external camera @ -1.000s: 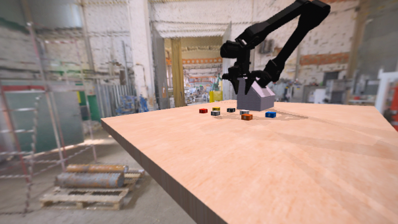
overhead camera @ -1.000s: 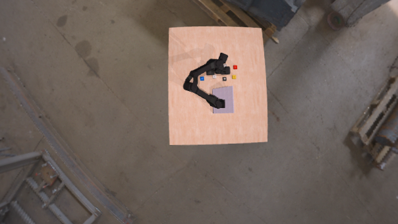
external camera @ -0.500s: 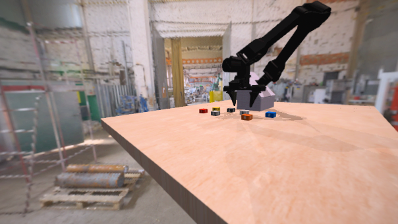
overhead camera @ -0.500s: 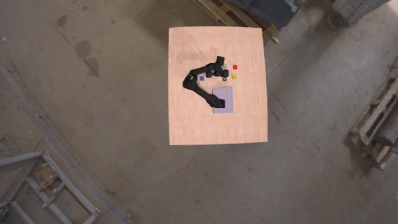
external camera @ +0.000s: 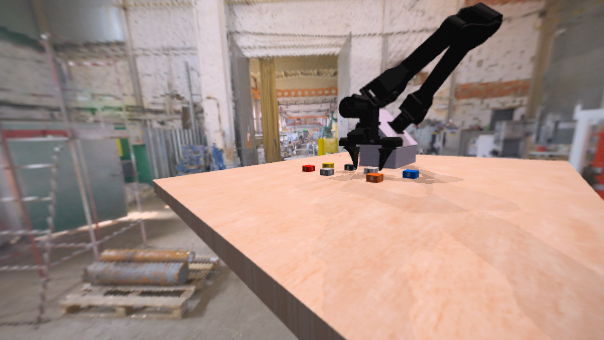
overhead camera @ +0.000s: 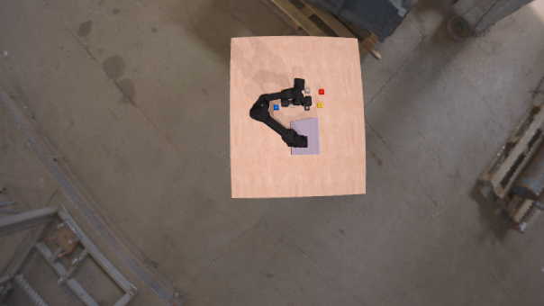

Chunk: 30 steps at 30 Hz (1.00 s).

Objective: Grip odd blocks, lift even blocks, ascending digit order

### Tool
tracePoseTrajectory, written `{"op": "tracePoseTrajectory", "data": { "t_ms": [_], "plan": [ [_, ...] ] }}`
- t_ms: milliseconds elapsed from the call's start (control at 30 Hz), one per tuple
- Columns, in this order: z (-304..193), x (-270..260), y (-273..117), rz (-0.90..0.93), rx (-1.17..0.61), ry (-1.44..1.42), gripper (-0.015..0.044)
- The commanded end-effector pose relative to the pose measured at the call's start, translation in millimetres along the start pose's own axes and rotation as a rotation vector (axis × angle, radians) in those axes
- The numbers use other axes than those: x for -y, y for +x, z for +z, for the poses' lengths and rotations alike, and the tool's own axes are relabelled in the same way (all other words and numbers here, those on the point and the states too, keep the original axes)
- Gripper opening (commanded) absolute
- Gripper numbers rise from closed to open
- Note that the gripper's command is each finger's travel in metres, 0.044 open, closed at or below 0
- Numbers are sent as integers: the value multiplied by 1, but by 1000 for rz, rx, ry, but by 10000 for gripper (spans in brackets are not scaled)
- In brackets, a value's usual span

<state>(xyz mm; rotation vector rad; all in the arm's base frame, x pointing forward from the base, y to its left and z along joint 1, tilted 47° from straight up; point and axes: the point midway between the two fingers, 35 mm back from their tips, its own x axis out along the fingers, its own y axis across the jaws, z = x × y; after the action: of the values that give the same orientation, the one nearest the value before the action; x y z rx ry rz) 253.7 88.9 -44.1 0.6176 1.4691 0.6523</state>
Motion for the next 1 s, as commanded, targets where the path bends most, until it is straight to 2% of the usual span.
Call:
{"op": "tracePoseTrajectory", "data": {
  "t_ms": [0, 367, 867, 967],
  "plan": [
    [-3, 0, 5, 6, -6, 10, 400],
    [-3, 0, 5, 6, -6, 10, 120],
    [-3, 0, 5, 6, -6, 10, 120],
    [-3, 0, 5, 6, -6, 10, 199]
  ]
}}
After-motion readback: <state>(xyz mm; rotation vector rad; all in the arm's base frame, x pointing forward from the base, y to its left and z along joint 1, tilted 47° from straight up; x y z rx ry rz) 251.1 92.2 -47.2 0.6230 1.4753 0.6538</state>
